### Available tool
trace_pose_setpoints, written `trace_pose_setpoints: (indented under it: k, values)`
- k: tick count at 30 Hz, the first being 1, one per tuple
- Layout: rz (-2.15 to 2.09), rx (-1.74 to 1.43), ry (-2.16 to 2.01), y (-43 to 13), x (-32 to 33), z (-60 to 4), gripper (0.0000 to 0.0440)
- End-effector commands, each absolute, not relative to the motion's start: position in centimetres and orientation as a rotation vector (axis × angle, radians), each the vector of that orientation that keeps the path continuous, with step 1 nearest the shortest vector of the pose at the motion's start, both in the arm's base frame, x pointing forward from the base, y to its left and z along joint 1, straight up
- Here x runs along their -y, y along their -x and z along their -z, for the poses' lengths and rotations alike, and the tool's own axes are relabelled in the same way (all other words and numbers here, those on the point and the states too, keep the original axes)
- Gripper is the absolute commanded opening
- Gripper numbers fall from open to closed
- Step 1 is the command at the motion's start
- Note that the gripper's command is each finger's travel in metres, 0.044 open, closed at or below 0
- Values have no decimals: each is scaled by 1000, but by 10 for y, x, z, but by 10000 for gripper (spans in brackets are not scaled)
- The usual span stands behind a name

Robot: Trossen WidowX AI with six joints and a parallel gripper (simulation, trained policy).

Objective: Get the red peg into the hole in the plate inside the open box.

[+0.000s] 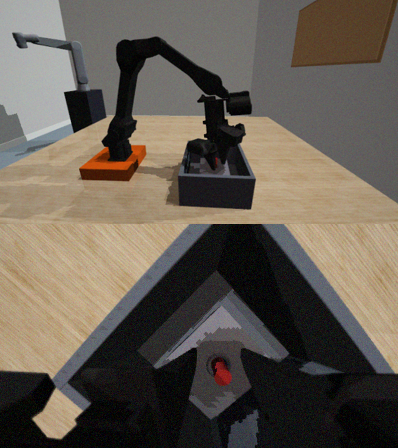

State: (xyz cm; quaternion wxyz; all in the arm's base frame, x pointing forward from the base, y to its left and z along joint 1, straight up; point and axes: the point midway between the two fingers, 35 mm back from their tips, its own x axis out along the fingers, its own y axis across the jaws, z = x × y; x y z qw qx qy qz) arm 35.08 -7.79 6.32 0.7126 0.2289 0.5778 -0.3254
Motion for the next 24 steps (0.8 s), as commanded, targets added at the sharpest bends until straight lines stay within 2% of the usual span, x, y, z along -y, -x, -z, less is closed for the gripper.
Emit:
trace_pose_setpoints:
  k: [1,7,24]
  values:
    - [694,-1280,-520,-363,79,-68,288]
    - [643,-1285,-551,-384,78,-80,440]
    - [480,-1235,-610,-440,60,-121,440]
